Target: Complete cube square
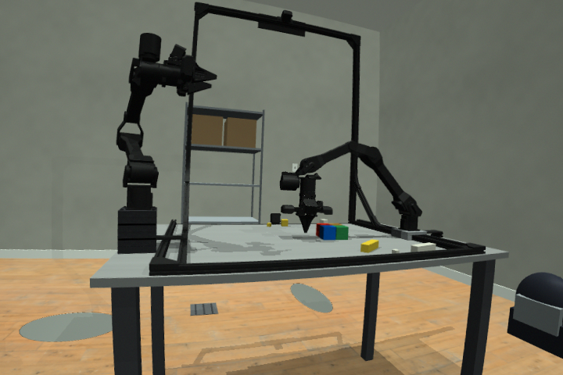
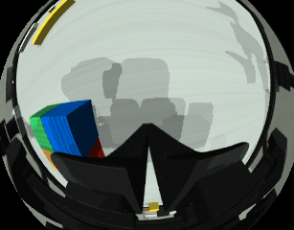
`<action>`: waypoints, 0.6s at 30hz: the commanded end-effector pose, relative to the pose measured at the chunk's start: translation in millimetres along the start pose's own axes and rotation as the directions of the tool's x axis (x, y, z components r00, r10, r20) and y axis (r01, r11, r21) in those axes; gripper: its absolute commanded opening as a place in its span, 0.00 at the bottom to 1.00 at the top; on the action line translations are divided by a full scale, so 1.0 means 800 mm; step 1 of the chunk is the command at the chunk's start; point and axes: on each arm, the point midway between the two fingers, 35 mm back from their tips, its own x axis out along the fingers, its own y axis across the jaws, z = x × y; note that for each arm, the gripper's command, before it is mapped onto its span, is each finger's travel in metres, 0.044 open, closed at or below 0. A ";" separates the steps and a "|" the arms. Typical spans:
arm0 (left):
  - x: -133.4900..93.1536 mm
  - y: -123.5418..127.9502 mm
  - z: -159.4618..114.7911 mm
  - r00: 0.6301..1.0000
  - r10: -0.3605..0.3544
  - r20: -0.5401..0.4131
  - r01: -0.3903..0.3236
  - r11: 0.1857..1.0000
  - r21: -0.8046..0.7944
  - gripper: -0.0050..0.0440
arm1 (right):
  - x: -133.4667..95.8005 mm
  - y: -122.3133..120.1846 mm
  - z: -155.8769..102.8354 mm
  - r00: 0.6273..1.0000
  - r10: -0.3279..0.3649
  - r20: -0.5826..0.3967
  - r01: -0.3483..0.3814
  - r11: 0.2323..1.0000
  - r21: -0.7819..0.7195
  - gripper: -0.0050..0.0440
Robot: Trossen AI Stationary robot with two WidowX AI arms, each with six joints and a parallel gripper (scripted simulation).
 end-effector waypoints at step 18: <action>0.004 0.007 0.001 1.000 0.007 0.006 -0.007 1.000 -0.005 0.10 | 0.000 0.000 0.000 1.000 0.003 -0.001 -0.003 1.000 0.004 0.92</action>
